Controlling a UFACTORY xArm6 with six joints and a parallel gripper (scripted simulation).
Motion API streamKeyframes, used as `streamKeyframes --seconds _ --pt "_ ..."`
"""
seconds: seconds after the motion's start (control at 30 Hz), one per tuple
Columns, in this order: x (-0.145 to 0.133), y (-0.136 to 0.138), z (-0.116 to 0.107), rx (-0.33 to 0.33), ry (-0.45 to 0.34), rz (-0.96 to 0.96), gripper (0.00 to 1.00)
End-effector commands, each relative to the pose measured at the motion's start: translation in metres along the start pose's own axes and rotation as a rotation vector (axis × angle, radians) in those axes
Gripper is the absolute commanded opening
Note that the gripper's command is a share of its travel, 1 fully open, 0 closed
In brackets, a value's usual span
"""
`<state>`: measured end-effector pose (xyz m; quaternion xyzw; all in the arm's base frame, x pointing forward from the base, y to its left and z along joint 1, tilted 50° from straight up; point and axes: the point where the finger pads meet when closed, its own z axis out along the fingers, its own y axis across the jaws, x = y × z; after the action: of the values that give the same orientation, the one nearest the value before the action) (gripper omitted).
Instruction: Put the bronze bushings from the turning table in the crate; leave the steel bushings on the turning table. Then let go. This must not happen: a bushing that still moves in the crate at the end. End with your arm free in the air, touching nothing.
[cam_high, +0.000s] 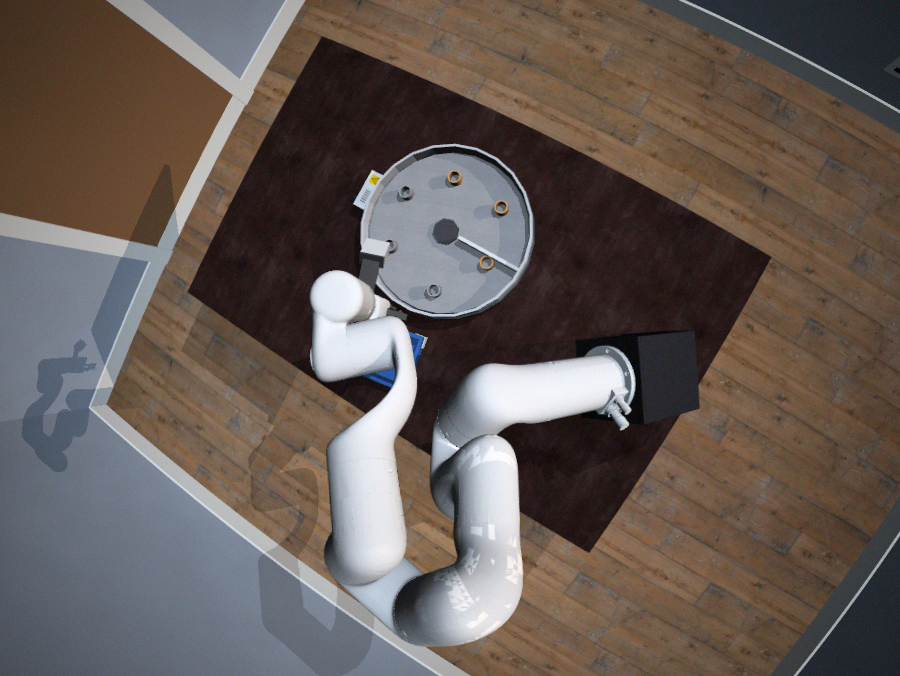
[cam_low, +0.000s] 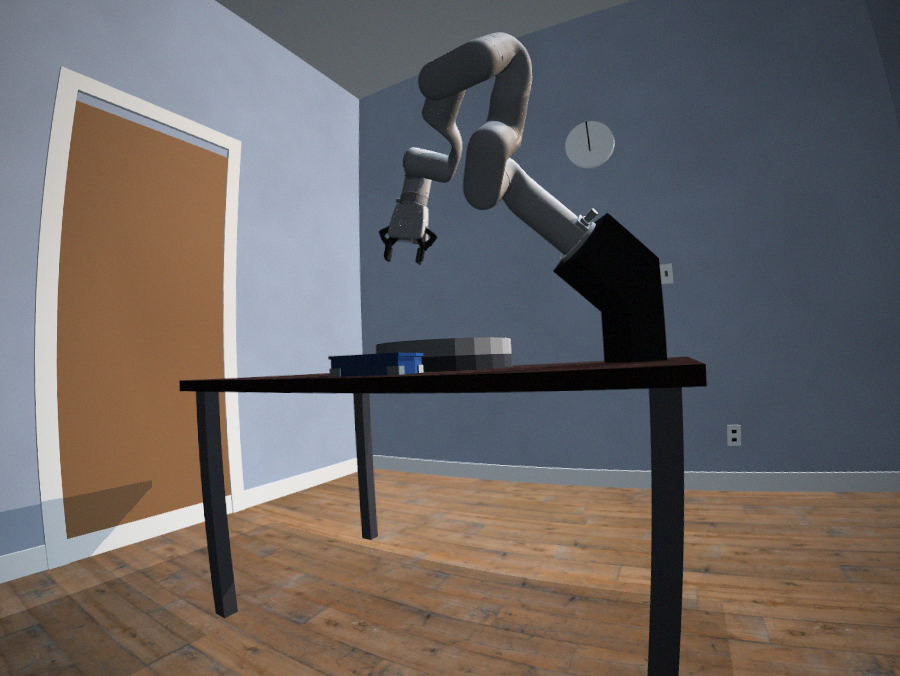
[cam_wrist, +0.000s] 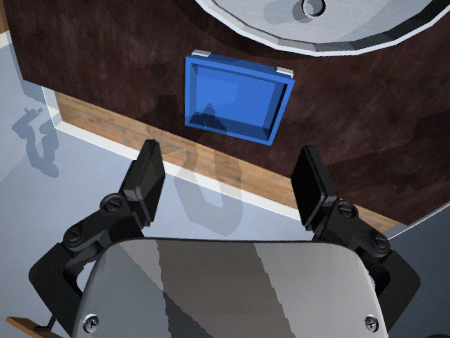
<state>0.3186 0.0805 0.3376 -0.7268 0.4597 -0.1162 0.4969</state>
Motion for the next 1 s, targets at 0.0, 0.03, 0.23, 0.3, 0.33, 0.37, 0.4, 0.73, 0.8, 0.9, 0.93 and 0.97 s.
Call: streamKeyframes --seconds 0.0,0.03,0.23,0.3,0.33,0.37,0.4,0.73,0.8,0.9,0.93,0.97 --pt "0.033 0.014 0.019 -0.034 0.011 0.162 1.0" --pt "0.034 0.015 0.019 -0.034 0.011 0.166 1.0" --pt "0.07 0.047 0.033 -0.069 0.039 0.376 1.0" --pt "0.073 0.051 0.034 -0.073 0.042 0.4 1.0" --pt "0.085 0.063 0.038 -0.084 0.053 0.474 1.0" --pt "0.089 0.069 0.04 -0.089 0.057 0.504 1.0" --pt "0.091 0.071 0.04 -0.09 0.059 0.515 1.0" --pt "0.129 0.129 0.051 -0.129 0.109 0.812 1.0" --pt "0.136 0.143 0.053 -0.138 0.121 0.882 1.0" --pt "0.144 0.164 0.055 -0.148 0.138 0.976 1.0" --pt "0.145 0.167 0.055 -0.15 0.141 0.992 1.0" --pt "0.145 0.167 0.055 -0.15 0.141 0.992 1.0"
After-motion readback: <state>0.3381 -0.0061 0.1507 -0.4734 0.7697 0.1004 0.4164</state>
